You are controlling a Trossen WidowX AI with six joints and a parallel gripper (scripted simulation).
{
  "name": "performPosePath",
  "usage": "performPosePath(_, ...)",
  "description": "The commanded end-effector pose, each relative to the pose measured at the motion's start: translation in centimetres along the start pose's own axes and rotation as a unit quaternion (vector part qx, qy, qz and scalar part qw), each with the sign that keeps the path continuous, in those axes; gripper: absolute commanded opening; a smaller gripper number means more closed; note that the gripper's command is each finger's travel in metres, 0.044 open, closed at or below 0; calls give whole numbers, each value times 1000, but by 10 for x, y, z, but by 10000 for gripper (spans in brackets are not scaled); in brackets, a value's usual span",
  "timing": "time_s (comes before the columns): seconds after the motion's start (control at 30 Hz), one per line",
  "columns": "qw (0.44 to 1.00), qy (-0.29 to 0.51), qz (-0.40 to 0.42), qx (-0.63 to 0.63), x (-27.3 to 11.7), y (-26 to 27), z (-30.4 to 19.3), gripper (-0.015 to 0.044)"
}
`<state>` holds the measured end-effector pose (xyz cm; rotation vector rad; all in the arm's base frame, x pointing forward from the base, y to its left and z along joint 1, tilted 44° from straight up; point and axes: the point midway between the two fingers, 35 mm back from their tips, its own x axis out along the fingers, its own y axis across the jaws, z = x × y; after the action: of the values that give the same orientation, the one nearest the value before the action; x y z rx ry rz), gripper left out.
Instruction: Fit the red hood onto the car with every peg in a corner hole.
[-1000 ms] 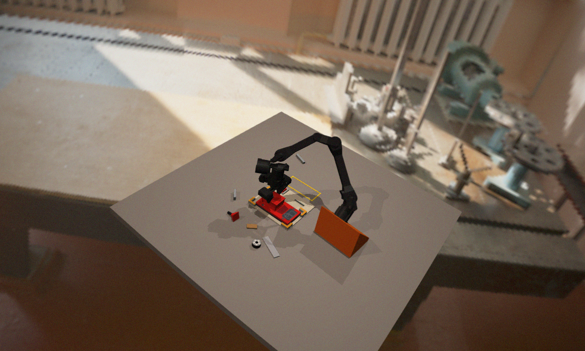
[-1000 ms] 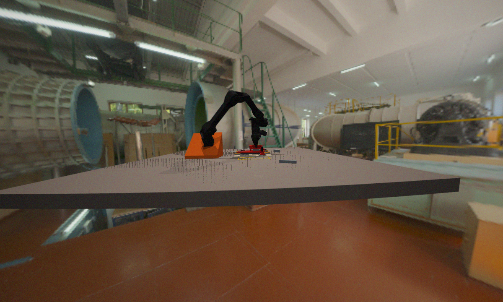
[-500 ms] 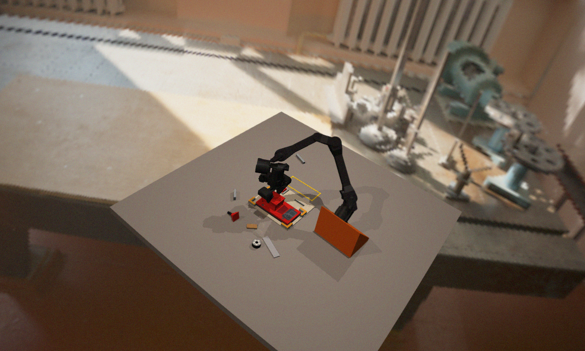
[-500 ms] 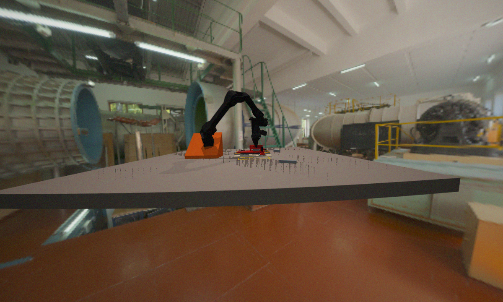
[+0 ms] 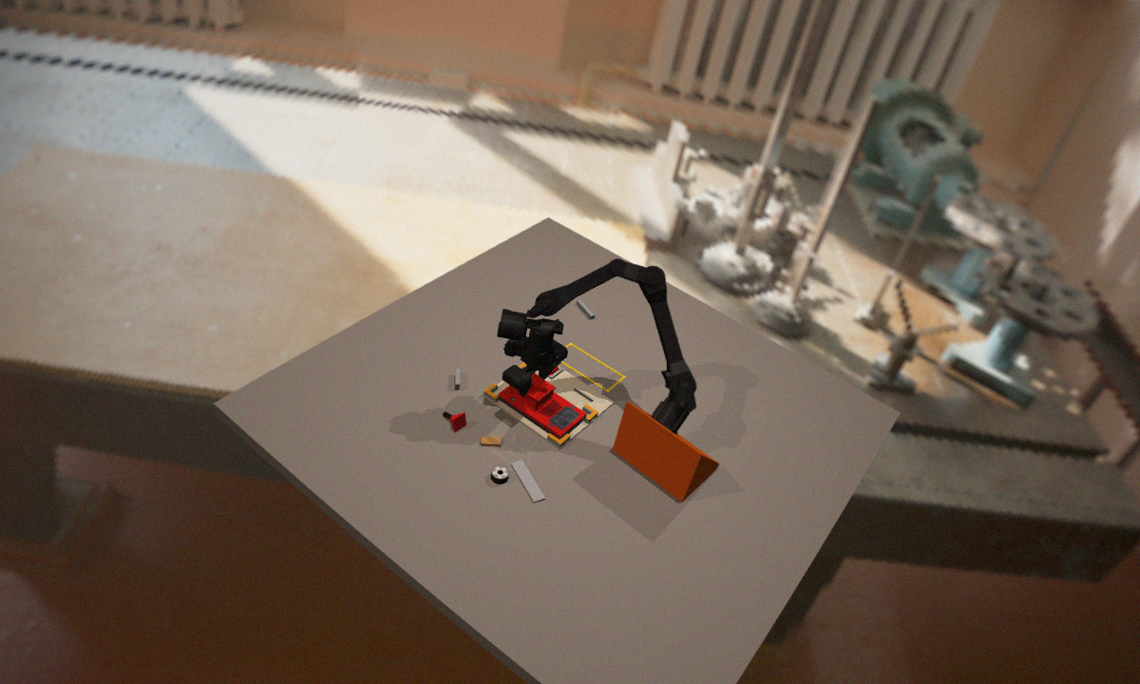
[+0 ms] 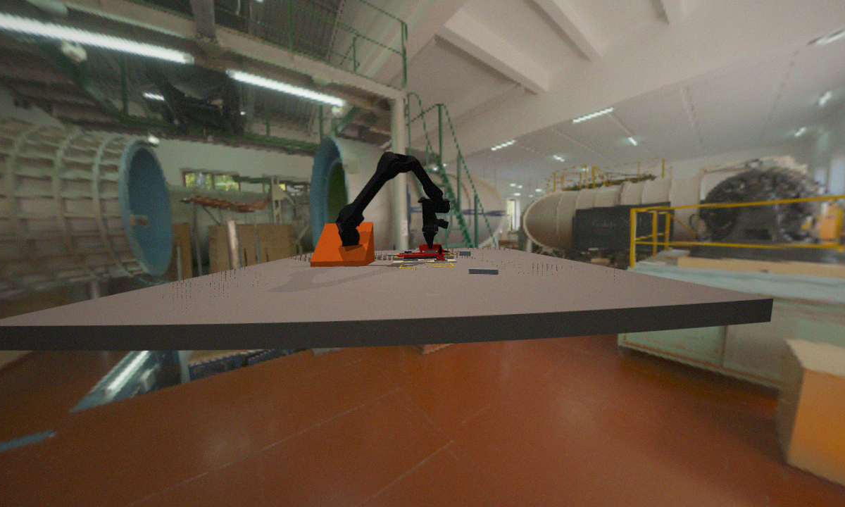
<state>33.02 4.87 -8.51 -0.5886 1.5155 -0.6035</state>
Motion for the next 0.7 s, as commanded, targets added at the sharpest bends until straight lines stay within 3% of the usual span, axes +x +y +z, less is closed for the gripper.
performPosePath(0.0, 1000, -1, -1, -2, 3, 0, 0, 0)
performPosePath(0.67, 1000, -1, -1, -1, 12, 0, 0, 0)
